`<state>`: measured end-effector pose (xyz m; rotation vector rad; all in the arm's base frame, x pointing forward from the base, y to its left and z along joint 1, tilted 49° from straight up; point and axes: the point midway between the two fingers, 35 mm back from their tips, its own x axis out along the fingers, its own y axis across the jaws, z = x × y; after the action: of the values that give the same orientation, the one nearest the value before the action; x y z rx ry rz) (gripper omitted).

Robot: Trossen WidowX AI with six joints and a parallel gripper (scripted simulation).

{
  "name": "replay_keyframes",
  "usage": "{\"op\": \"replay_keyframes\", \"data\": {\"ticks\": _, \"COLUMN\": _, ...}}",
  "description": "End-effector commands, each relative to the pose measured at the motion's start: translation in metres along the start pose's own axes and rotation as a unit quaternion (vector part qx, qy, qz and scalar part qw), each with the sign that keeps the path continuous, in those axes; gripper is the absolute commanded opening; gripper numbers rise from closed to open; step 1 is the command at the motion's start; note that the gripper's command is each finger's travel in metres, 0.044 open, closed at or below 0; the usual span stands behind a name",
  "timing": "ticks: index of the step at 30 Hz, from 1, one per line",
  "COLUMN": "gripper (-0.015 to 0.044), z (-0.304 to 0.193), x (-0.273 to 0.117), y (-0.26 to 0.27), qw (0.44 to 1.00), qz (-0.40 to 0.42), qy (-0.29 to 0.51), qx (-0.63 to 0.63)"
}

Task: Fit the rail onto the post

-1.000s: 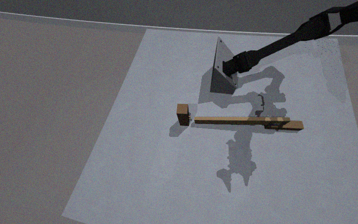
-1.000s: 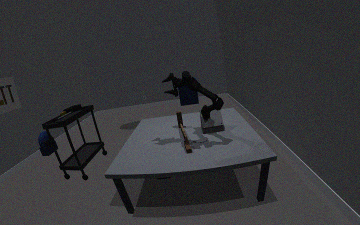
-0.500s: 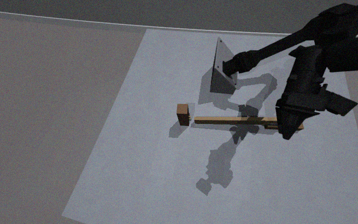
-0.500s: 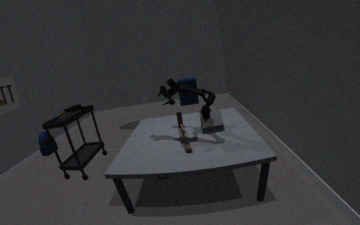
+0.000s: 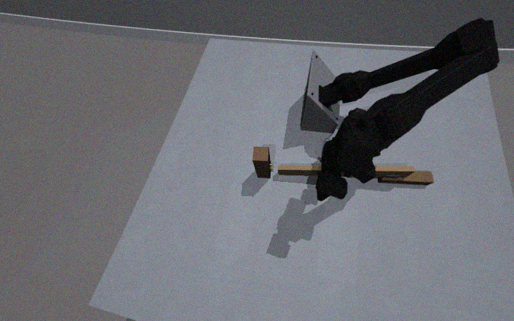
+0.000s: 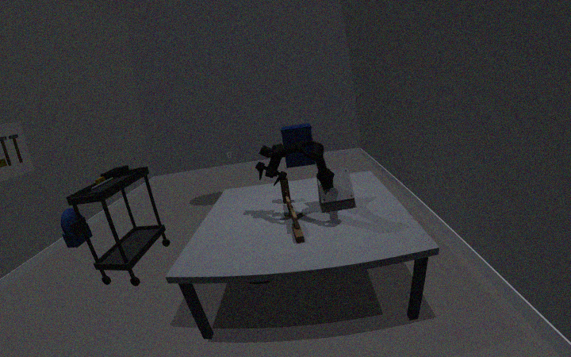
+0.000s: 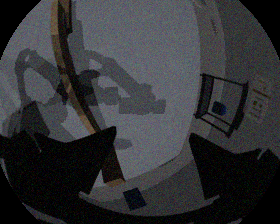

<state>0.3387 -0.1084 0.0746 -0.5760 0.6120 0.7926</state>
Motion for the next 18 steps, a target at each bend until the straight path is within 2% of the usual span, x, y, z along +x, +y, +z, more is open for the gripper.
{"op": "replay_keyframes", "data": {"ticks": 1, "gripper": 0.0440, "z": -0.025, "x": 0.039, "y": 0.060, "qw": 0.991, "qz": 0.117, "qy": -0.014, "qx": -0.065}}
{"op": "replay_keyframes", "data": {"ticks": 8, "gripper": 0.0440, "z": -0.041, "x": 0.065, "y": 0.137, "qw": 0.957, "qz": 0.245, "qy": -0.072, "qx": -0.134}}
{"op": "replay_keyframes", "data": {"ticks": 18, "gripper": 0.0440, "z": -0.045, "x": 0.067, "y": 0.139, "qw": 0.956, "qz": 0.249, "qy": -0.075, "qx": -0.136}}
